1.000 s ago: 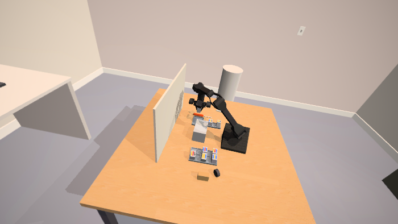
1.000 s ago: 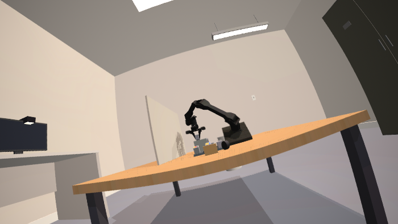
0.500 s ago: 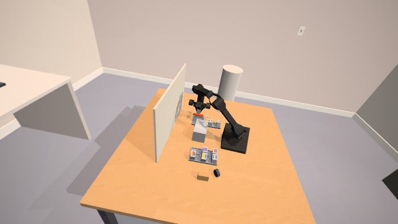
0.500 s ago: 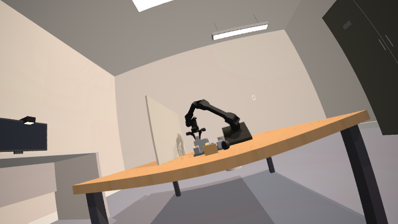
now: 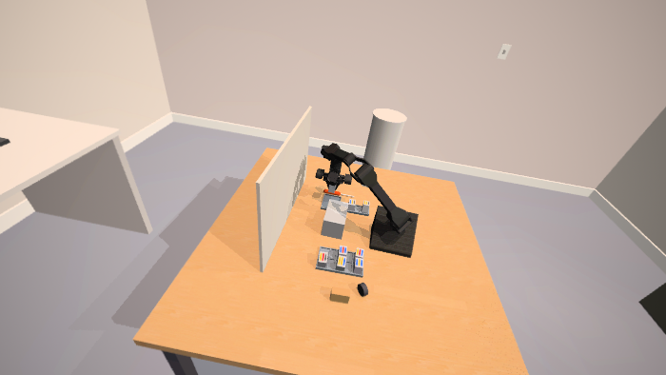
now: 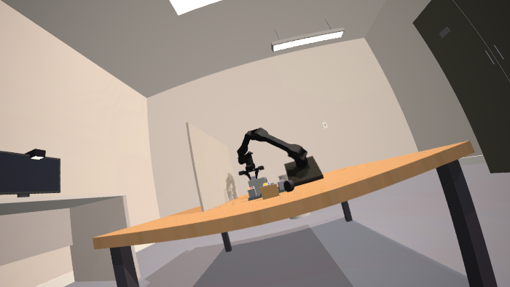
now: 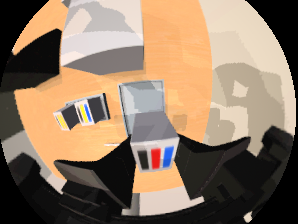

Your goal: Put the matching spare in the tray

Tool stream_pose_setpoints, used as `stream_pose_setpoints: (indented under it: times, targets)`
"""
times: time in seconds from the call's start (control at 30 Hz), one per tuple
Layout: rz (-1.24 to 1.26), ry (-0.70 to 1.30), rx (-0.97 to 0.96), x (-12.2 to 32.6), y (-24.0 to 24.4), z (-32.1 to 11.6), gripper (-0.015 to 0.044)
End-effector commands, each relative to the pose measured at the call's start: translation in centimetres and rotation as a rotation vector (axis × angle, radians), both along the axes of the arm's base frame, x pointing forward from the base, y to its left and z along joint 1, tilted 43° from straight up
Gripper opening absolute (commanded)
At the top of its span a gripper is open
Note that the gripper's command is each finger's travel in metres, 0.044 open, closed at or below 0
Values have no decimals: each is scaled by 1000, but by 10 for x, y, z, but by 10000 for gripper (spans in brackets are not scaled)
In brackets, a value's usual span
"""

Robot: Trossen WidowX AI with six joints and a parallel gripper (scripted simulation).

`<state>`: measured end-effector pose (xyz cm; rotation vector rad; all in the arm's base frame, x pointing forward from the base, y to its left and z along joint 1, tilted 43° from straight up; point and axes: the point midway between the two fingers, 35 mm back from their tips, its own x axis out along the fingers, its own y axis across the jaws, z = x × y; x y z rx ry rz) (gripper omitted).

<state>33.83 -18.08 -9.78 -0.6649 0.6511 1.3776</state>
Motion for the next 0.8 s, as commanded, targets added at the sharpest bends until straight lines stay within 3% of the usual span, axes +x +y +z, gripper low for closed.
stream_pose_setpoints:
  times: [0.0,0.77]
  targets:
    - [-4,3,6,0,4,-4,0]
    - [-4,2,7,0,18,-18,0]
